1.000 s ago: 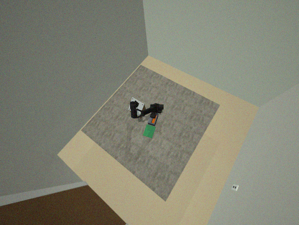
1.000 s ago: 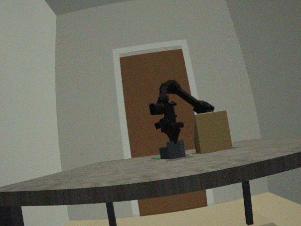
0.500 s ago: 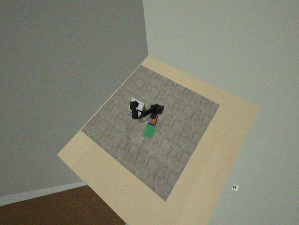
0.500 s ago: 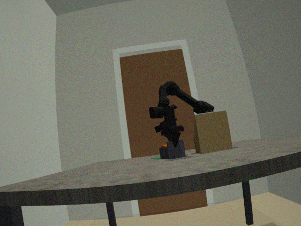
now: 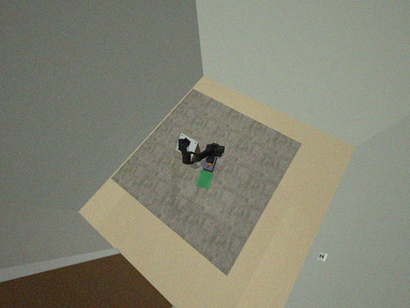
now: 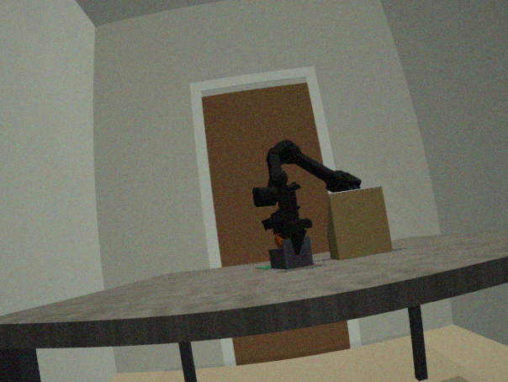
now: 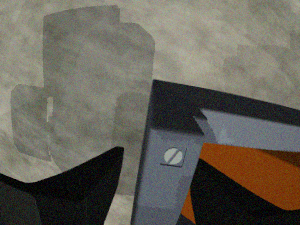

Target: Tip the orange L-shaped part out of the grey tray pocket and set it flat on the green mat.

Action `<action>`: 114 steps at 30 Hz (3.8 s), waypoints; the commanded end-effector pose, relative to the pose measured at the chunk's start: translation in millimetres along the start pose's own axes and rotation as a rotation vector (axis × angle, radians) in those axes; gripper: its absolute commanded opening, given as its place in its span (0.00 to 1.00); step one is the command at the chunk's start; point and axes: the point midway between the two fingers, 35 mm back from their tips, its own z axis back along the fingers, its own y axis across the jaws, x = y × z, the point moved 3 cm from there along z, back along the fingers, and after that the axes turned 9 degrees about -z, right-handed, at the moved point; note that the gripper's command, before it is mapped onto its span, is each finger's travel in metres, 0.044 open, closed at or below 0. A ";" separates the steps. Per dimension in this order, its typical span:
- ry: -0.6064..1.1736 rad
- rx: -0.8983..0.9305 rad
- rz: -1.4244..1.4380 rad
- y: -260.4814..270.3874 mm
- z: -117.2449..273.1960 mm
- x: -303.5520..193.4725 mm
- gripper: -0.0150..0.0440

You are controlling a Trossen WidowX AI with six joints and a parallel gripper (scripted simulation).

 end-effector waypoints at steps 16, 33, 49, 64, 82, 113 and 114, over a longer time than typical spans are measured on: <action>0.000 -0.002 0.003 0.3 -0.8 -0.7 0.56; 0.007 -0.003 0.007 10.1 36.0 -0.7 0.56; 0.012 -0.009 0.013 0.9 103.9 -2.9 0.56; 0.012 -0.009 0.013 0.9 103.9 -2.9 0.56; 0.007 -0.007 -0.811 -36.5 106.7 12.6 0.73; 0.000 -0.014 -1.564 -74.2 76.5 21.2 0.73; 0.000 -0.014 -1.564 -74.2 75.9 21.3 0.73</action>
